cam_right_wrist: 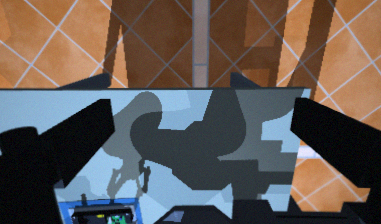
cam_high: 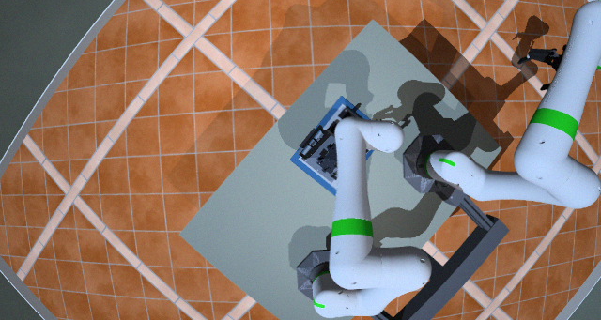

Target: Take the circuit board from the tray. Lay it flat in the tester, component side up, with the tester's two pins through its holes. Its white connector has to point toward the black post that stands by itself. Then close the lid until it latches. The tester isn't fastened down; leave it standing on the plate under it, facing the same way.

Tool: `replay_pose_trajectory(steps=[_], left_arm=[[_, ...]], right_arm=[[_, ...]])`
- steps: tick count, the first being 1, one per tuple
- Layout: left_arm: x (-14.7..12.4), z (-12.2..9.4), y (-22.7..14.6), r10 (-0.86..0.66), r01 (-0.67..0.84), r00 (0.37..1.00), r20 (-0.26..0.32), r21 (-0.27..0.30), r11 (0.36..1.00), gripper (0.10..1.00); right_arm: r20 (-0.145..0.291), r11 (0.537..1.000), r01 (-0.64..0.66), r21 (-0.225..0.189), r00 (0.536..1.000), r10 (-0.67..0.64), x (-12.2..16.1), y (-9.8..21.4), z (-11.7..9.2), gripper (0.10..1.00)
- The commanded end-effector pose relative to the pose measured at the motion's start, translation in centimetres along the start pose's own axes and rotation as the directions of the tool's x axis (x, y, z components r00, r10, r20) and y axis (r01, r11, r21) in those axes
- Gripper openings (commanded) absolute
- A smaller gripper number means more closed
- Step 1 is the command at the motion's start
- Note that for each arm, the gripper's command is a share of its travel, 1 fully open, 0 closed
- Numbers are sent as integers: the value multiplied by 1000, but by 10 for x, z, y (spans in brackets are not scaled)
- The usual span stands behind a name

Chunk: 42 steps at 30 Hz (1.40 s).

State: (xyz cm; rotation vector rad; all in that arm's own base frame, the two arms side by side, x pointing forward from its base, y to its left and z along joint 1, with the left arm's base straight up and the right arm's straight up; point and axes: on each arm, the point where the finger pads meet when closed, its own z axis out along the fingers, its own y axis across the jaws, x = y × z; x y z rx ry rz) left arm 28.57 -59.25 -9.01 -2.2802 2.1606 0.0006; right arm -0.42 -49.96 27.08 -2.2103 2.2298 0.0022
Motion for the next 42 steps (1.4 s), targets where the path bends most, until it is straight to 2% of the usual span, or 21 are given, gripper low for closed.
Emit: replay_pose_trajectory(steps=[1, 17, 42], left_arm=[[1, -1, 0, 0, 0, 1000, -3, 1, 1000, 623], [1, 2, 0, 0, 0, 1000, -3, 1, 1000, 623], [1, 32, 0, 0, 0, 1000, -3, 1, 1000, 623]], right_arm=[[-2, 1000, 0, 0, 1000, 0, 0, 0, -1, 1000], [-2, 1000, 0, 0, 1000, 0, 0, 0, -1, 1000], [-2, 1000, 0, 0, 1000, 0, 0, 0, -1, 1000]])
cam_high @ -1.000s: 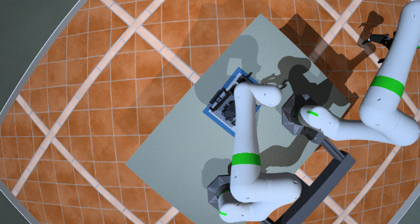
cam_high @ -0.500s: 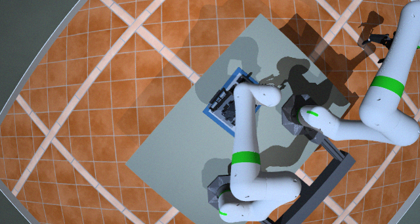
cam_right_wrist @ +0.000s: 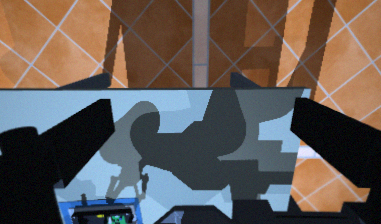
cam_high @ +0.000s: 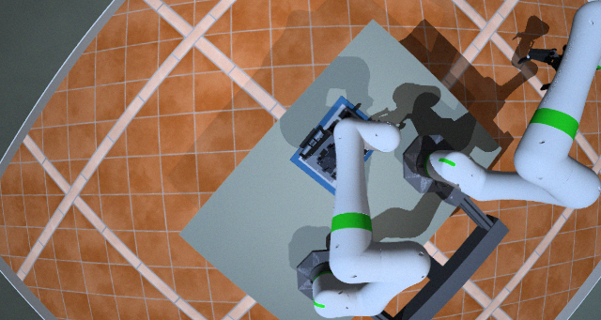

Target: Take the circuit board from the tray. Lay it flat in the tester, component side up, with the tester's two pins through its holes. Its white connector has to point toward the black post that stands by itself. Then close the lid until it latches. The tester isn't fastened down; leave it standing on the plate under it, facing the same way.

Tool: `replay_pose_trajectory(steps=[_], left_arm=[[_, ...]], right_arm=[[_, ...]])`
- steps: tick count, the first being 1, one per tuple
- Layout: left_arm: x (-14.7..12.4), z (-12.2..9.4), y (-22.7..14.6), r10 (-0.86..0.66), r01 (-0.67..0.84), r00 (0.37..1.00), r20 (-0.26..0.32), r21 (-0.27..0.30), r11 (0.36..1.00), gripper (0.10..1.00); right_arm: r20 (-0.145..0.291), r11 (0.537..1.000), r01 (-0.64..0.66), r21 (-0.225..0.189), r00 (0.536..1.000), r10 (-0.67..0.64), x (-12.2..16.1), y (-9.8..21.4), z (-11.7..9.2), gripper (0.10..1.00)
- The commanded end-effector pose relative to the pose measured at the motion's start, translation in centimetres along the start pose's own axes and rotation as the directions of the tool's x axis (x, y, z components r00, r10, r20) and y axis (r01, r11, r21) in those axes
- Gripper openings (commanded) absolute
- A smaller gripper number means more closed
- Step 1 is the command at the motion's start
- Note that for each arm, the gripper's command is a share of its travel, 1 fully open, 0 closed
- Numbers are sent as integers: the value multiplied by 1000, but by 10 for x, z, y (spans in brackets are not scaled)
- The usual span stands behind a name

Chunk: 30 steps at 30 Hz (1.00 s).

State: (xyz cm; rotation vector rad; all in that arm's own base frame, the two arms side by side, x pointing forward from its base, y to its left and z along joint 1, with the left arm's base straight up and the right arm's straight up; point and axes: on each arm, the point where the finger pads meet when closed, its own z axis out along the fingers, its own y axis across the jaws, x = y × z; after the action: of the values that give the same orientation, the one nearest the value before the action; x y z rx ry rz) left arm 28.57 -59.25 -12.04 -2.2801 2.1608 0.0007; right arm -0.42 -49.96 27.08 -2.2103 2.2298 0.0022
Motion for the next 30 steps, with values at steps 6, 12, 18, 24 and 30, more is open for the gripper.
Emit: replay_pose_trajectory(steps=[6, 12, 18, 24, 30], left_arm=[[1, 5, 0, 0, 0, 1000, -3, 1, 1000, 623], [1, 6, 0, 0, 0, 1000, -3, 1, 1000, 623], [1, 6, 0, 0, 0, 1000, -3, 1, 1000, 623], [1, 6, 0, 0, 0, 1000, -3, 1, 1000, 623], [1, 6, 0, 0, 0, 1000, -3, 1, 1000, 623]], right_arm=[[-2, 1000, 0, 0, 1000, 0, 0, 0, -1, 1000], [-2, 1000, 0, 0, 1000, 0, 0, 0, -1, 1000], [-2, 1000, 0, 0, 1000, 0, 0, 0, -1, 1000], [-2, 1000, 0, 0, 1000, 0, 0, 0, -1, 1000], [-2, 1000, 0, 0, 1000, 0, 0, 0, -1, 1000]])
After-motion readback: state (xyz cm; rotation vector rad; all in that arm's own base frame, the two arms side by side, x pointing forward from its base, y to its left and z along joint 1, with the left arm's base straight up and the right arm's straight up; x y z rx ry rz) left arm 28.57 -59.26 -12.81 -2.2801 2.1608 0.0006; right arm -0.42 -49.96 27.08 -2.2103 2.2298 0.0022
